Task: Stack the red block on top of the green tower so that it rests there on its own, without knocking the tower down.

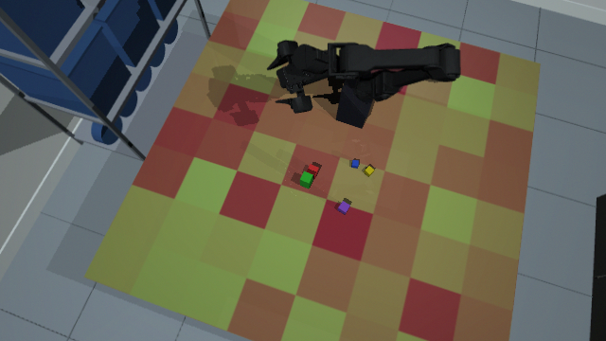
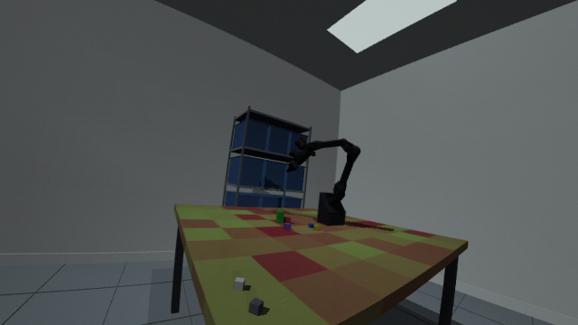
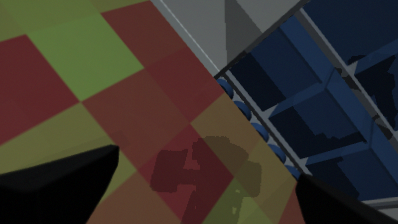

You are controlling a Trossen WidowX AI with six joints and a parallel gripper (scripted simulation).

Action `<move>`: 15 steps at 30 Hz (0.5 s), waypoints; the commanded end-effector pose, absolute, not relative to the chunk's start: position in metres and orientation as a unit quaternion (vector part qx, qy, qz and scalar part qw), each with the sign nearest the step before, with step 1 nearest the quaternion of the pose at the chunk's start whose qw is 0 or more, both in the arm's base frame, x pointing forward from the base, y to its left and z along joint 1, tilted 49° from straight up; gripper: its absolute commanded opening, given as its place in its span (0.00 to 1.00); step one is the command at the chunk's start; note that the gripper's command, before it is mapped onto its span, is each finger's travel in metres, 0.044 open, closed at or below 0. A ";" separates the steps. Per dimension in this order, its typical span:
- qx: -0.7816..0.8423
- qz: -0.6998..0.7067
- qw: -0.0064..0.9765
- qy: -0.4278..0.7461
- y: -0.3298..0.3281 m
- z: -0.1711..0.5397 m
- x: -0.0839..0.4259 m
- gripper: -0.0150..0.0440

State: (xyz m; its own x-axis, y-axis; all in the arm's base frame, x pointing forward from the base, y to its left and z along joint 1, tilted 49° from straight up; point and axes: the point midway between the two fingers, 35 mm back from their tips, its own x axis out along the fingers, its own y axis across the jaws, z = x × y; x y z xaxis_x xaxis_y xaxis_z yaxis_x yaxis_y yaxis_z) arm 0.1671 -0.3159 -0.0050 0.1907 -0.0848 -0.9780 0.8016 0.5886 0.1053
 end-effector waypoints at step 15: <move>0.335 0.134 0.688 0.629 -0.129 -0.047 0.281 1.00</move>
